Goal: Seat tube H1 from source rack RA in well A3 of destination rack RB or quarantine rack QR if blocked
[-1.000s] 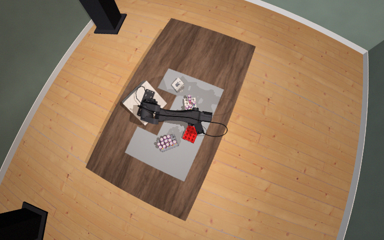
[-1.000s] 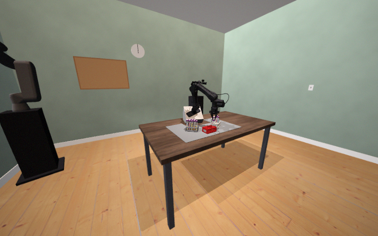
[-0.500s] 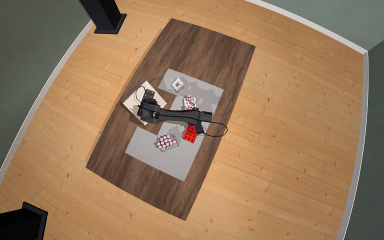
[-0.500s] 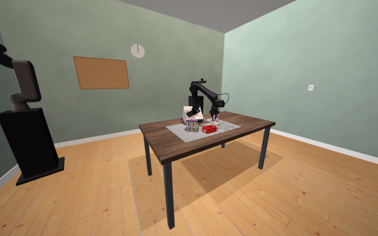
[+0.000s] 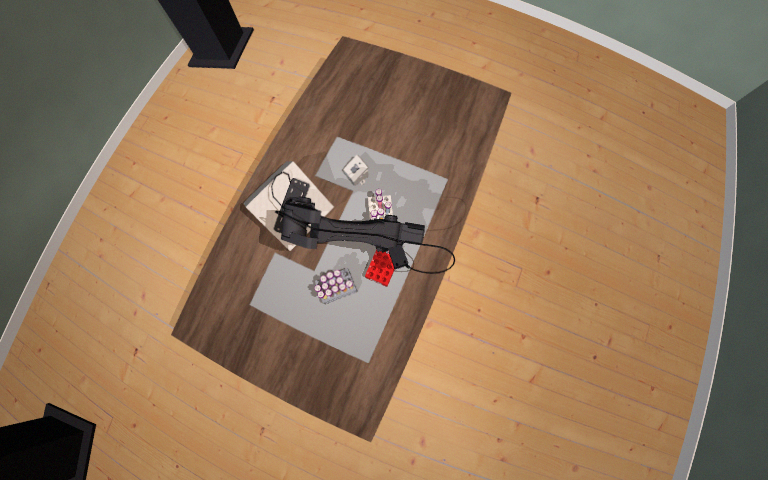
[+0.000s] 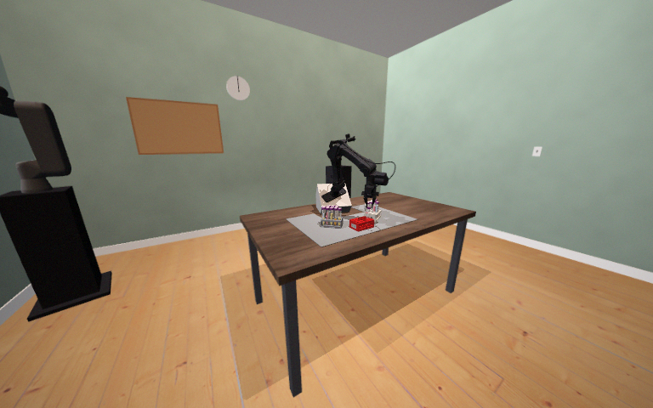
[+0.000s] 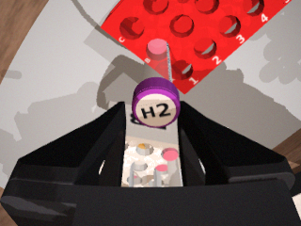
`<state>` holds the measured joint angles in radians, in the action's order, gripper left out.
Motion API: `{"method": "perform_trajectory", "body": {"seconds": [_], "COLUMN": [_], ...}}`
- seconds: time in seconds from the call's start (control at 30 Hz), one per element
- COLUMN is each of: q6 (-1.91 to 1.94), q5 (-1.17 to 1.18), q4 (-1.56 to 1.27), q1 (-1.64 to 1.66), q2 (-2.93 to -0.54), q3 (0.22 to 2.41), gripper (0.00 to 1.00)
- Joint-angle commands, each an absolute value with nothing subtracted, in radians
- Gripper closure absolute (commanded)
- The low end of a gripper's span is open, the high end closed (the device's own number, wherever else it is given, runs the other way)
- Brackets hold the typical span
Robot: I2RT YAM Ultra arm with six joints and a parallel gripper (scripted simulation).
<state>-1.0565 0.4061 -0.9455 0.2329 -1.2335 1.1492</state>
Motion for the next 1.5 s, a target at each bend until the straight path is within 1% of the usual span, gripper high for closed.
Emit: {"method": "perform_trajectory", "body": {"seconds": [0.0, 0.5, 1.47], "q6": [-1.054, -1.054, -1.181], "q5": [0.41, 0.41, 0.48], "q4": [-0.93, -0.93, -1.248], "q1": [0.234, 0.234, 0.371], "q2": [-1.23, -1.23, -1.147], "q3": [1.151, 1.151, 1.363], "gripper": [0.7, 0.7, 0.7]}}
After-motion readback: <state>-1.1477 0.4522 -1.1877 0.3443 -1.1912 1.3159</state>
